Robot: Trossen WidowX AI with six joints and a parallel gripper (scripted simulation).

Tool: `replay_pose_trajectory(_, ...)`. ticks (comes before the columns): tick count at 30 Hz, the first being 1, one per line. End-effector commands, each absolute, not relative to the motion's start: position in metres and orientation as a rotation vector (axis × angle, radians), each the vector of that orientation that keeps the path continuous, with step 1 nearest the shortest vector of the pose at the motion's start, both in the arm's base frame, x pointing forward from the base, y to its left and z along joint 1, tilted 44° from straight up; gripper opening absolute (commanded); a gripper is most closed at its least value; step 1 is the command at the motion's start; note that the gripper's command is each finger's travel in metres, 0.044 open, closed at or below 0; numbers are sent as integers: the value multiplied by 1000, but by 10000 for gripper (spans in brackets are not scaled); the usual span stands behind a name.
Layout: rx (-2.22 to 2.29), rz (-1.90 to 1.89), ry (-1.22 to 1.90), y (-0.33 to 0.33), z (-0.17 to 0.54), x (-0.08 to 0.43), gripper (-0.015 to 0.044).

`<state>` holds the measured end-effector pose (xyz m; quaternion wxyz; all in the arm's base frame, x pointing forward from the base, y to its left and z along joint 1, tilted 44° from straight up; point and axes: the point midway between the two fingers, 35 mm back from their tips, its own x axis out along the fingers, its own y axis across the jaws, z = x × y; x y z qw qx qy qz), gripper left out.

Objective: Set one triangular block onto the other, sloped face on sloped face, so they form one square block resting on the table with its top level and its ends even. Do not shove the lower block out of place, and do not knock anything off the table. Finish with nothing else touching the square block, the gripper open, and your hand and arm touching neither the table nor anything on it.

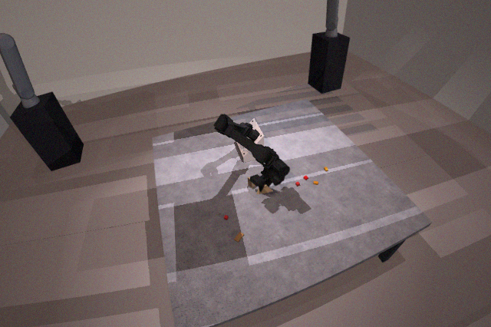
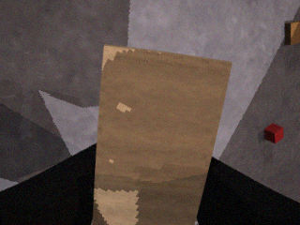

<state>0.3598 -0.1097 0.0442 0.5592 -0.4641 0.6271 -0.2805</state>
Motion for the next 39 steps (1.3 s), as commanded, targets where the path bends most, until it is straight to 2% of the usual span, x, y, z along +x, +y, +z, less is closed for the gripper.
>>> replay_pose_trajectory(1,-946,-741,1415,-110,48,362,0)
replay_pose_trajectory(39,263,-1358,899,-107,62,356,0)
